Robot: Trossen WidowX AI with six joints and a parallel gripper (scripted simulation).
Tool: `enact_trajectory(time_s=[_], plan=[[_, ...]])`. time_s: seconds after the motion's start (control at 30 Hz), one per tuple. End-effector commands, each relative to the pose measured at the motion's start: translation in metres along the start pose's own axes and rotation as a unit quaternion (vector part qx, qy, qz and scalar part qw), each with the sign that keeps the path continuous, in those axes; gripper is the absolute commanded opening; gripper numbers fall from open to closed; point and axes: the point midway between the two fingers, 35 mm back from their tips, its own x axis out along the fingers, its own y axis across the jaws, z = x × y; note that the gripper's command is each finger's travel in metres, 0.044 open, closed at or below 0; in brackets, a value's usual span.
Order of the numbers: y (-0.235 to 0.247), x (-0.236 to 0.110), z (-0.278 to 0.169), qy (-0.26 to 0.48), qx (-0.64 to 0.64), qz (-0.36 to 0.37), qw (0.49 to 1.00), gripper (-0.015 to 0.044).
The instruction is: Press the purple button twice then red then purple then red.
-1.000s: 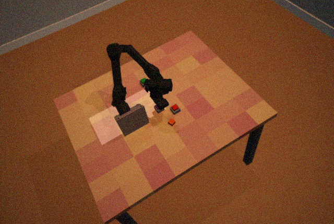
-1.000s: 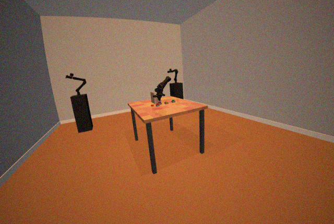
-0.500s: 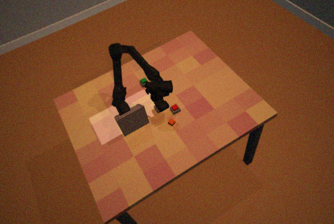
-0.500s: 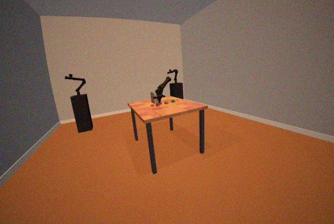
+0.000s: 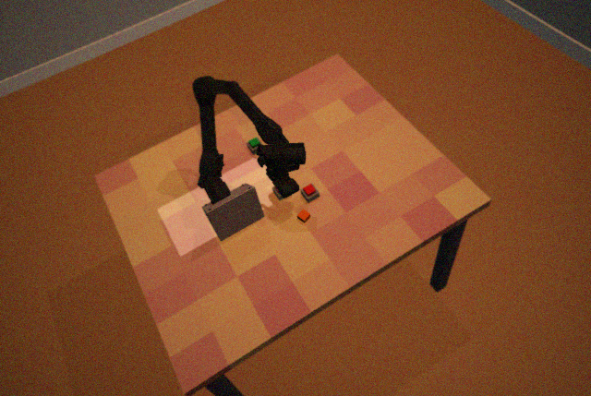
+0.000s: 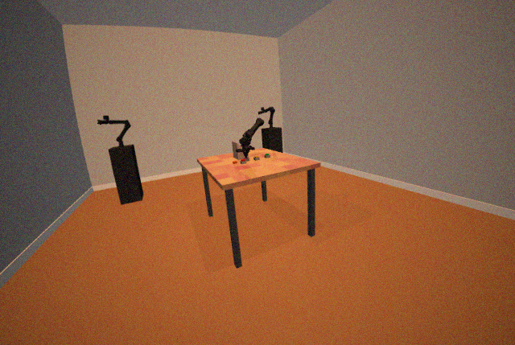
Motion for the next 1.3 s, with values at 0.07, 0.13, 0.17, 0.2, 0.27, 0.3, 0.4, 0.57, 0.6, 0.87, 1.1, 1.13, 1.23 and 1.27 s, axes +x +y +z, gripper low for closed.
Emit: enact_trajectory(time_s=[0.07,0.13,0.17,0.2,0.27,0.3,0.4,0.57,0.6,0.87,1.1,1.13,1.23,1.27], plan=[[0.0,-0.002,0.0,0.0,0.0,0.0,1.0,0.002],[0.0,-0.022,0.0,0.001,0.003,0.001,1.0,0.002],[0.0,-0.029,-0.001,0.001,0.003,0.001,1.0,0.002],[0.0,-0.032,-0.001,0.001,0.004,0.002,1.0,0.002],[0.0,-0.032,-0.001,0.001,0.004,0.002,1.0,0.002],[0.0,-0.034,-0.001,0.001,0.004,0.002,1.0,0.002],[-0.001,-0.07,0.001,0.001,0.004,0.0,1.0,0.002],[0.0,-0.094,-0.001,0.002,0.004,0.001,1.0,0.002],[-0.002,-0.094,0.001,0.002,0.004,0.001,1.0,0.002],[-0.06,-0.096,0.069,0.0,0.002,-0.001,1.0,0.002],[-0.066,-0.071,0.077,0.0,0.002,-0.001,1.0,0.002],[-0.066,-0.055,0.077,-0.001,0.002,-0.001,1.0,0.002],[-0.065,-0.033,0.076,-0.001,0.002,0.0,1.0,0.002],[-0.065,-0.033,0.076,-0.001,0.002,0.0,1.0,0.002]])
